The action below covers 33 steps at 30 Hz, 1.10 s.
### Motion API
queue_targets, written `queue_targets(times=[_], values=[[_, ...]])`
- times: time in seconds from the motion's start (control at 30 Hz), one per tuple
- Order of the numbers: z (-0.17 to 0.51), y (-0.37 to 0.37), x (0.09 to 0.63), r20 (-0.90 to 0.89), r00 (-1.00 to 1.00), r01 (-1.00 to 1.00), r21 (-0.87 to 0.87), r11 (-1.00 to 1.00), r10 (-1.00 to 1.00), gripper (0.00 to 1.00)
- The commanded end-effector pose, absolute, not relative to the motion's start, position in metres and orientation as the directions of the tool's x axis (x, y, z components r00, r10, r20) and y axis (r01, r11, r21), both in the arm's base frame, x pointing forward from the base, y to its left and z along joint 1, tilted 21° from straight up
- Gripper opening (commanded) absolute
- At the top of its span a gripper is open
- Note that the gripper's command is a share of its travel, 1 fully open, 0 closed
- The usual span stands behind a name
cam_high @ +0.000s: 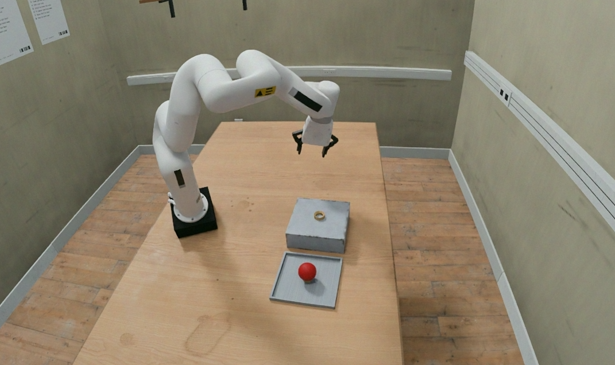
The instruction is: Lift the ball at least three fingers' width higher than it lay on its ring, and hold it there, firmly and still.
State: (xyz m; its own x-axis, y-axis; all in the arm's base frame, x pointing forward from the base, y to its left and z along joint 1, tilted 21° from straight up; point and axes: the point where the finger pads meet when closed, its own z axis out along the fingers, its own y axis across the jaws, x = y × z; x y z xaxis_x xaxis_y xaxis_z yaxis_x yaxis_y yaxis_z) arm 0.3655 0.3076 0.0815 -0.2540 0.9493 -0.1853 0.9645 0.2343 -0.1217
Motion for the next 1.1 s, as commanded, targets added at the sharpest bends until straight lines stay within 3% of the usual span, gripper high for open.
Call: queue_targets(times=[0.0,0.57,0.67,0.83,1.07], values=[[0.083,0.309,0.366,-0.183,-0.255,0.964,-0.118,0.237,0.949,1.0],[0.084,0.307,0.368,-0.183,-0.254,0.965,-0.115,0.236,0.95,1.0],[0.101,0.25,0.405,-0.215,-0.198,0.98,-0.026,0.197,0.956,1.0],[0.115,0.185,0.409,-0.302,-0.023,0.983,0.167,0.076,0.953,1.0],[0.129,0.11,0.414,-0.309,-0.001,0.981,0.187,0.062,0.951,1.0]])
